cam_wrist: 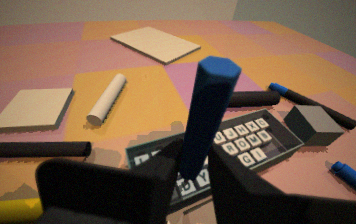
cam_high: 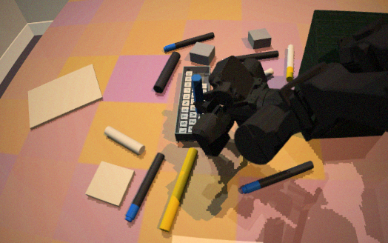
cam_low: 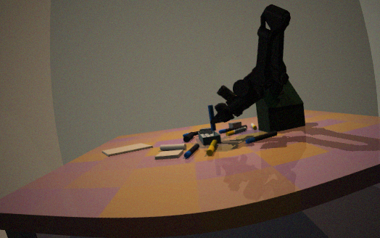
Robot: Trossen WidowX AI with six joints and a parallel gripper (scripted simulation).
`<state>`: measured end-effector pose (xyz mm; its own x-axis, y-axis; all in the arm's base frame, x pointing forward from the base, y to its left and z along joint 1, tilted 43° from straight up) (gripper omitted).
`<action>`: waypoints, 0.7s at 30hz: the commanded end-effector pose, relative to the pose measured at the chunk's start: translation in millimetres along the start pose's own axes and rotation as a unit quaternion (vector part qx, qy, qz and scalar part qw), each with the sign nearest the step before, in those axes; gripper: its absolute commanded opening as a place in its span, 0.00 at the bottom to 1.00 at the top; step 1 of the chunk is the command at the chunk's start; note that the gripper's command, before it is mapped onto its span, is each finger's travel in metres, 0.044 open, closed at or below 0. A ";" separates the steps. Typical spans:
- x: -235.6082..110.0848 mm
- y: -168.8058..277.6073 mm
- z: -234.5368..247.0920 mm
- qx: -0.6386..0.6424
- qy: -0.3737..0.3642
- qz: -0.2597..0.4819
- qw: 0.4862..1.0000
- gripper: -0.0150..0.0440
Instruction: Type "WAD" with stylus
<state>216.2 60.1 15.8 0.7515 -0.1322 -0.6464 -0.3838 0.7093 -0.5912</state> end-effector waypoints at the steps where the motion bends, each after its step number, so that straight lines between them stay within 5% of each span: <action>1: -0.7 -2.1 0.1 0.002 0.000 -0.001 1.000 0.39; 21: -15.9 -32.8 -5.3 0.002 -0.001 -0.002 1.000 0.39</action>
<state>215.0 37.4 41.3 0.7554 -0.1360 -0.6410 -0.3735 0.7144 -0.5918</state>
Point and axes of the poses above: the point midway between the two fingers, 35 mm back from their tips, its own x axis out along the fingers, its own z axis across the jaws, y = z × x, the point moved 7 cm from there along -x, back along the fingers, and after that the axes turned 10 degrees about -x, right-handed, at the moved point
